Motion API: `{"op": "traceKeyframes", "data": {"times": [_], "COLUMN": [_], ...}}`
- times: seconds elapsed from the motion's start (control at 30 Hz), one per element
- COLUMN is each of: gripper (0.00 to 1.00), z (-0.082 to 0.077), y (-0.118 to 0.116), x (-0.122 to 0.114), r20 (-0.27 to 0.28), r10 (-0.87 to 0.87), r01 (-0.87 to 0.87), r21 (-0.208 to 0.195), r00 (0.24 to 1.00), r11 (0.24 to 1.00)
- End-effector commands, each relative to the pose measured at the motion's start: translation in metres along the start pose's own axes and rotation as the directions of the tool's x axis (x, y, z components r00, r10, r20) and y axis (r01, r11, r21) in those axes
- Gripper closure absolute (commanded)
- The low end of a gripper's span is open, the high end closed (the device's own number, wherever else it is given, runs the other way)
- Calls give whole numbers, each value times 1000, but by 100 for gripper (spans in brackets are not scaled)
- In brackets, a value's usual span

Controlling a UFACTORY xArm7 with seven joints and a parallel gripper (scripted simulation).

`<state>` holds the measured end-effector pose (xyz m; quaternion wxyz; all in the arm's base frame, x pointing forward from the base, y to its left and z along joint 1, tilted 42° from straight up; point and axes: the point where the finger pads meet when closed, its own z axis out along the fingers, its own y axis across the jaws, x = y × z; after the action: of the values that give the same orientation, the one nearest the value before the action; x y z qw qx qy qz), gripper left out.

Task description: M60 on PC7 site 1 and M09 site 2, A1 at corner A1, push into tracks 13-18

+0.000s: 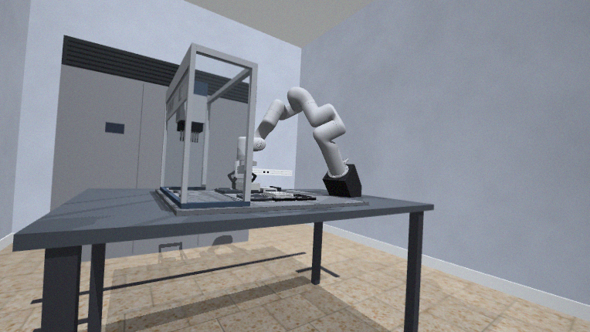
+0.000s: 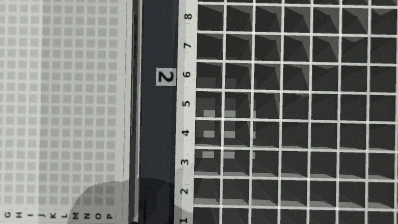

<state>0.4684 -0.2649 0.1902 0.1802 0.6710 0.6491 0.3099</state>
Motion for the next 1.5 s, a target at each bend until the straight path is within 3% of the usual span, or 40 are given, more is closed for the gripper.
{"op": "traceKeyframes", "data": {"times": [0.0, 1.47], "gripper": [0, 0], "z": [-1, -1], "y": [1, 1], "x": [1, 20], "r20": [3, 2], "r10": [0, 0], "r01": [0, 0], "r21": [-4, -4], "r00": [1000, 1000], "r11": [1000, 1000]}}
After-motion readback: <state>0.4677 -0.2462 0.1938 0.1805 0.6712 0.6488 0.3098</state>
